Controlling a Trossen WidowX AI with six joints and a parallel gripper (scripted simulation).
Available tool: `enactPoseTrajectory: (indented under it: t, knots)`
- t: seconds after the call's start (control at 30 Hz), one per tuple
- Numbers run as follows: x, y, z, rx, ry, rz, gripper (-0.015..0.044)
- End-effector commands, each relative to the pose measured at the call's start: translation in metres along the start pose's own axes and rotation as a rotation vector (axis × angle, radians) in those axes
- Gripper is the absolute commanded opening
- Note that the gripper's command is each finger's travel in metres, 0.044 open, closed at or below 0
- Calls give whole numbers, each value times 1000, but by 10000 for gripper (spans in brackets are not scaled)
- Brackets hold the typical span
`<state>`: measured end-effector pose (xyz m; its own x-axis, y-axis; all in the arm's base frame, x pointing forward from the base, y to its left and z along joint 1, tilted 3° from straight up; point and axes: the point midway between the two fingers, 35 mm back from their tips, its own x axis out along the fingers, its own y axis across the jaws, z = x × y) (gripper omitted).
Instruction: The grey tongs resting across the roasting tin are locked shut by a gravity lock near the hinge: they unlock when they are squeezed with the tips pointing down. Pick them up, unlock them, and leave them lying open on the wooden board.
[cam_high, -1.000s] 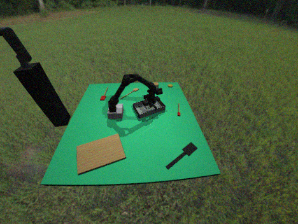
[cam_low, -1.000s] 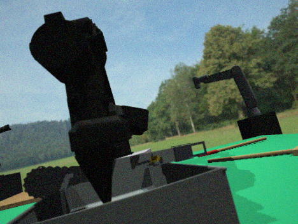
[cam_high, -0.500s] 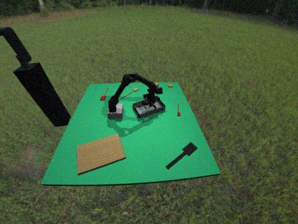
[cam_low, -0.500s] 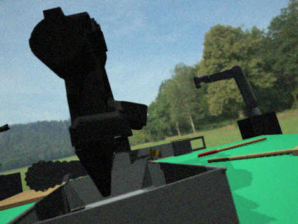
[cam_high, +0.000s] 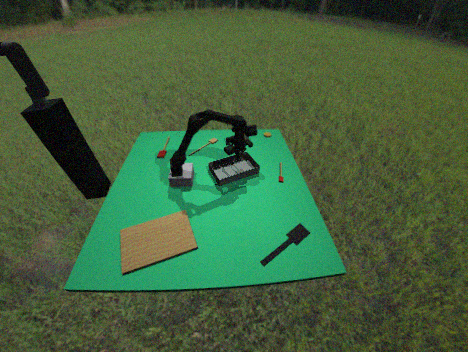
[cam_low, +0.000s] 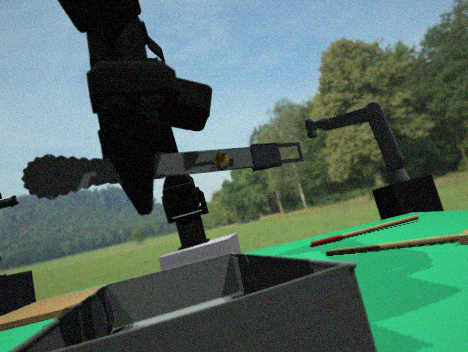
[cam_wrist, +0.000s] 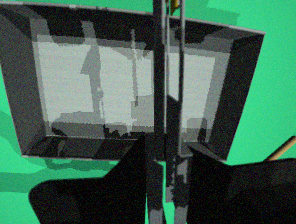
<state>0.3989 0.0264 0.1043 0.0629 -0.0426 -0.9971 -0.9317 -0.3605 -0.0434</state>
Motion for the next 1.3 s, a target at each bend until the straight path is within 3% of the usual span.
enactPoseTrajectory:
  t: [0.0, 0.2, 1.27]
  knots:
    - [-1, 0, 1, 1, -4, 0, -150]
    - [2, 3, -7, 106, -1, 6, -150]
    - [1, 48, -94, 1455, 18, 4, -150]
